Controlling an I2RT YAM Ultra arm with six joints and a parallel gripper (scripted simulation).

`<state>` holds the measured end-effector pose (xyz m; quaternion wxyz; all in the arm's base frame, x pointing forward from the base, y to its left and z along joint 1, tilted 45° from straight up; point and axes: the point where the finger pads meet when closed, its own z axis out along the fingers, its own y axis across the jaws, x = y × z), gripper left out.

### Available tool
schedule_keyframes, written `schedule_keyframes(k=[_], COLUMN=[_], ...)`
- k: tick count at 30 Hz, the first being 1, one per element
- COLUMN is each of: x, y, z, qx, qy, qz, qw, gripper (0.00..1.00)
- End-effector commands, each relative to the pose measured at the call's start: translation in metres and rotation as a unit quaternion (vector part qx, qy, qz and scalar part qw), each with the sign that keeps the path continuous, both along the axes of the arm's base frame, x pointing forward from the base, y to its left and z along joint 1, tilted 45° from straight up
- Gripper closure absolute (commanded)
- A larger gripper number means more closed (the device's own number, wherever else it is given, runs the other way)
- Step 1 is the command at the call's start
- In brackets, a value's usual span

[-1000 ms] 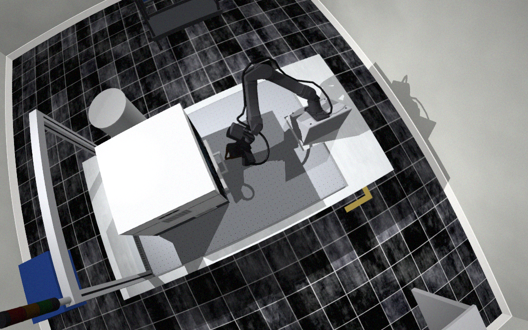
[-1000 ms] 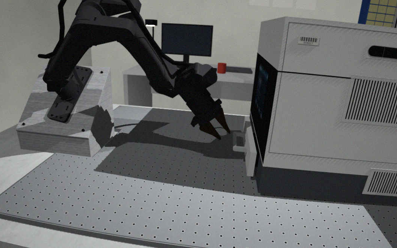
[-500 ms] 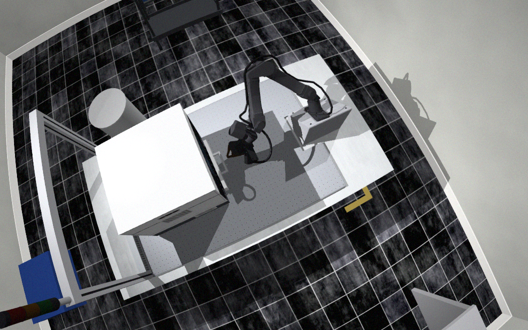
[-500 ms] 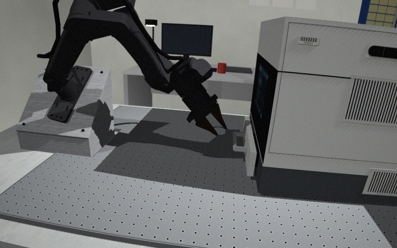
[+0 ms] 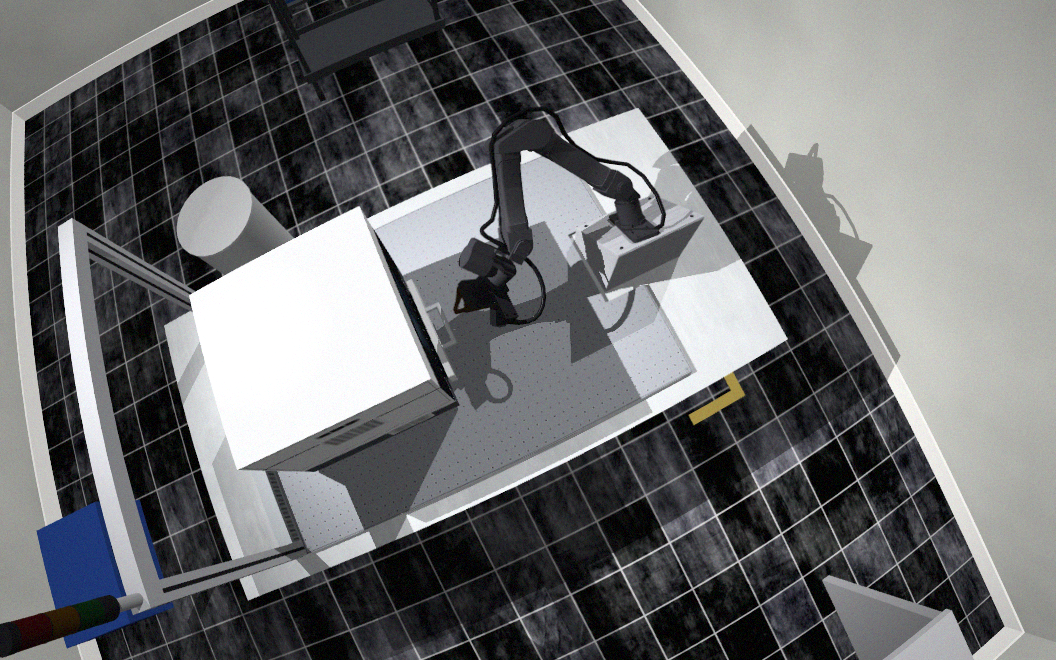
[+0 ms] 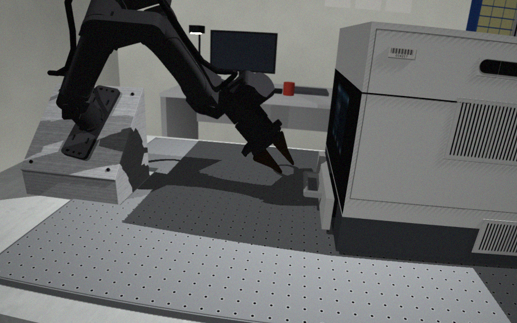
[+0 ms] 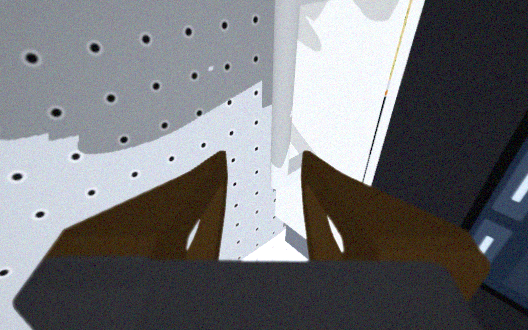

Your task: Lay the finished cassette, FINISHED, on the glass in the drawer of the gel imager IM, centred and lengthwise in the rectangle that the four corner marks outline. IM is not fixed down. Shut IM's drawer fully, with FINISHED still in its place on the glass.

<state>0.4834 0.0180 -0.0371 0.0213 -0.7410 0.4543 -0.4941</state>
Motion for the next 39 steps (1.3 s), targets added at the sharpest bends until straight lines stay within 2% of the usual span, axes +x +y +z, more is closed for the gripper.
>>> schedule_keyframes(k=[1,36,37,39], x=[0.01,0.01,-0.008,-0.017], y=[0.019,0.019,0.014,0.016], z=[0.02,0.02,0.01,0.013], qx=[0.012,0.012,0.009,0.022], qy=[-0.027,-0.027,-0.012,-0.022], qz=[0.018,0.018,-0.003,-0.032], qw=[0.999,0.999,1.0,0.999], gripper=[0.65,0.65,0.65,0.65])
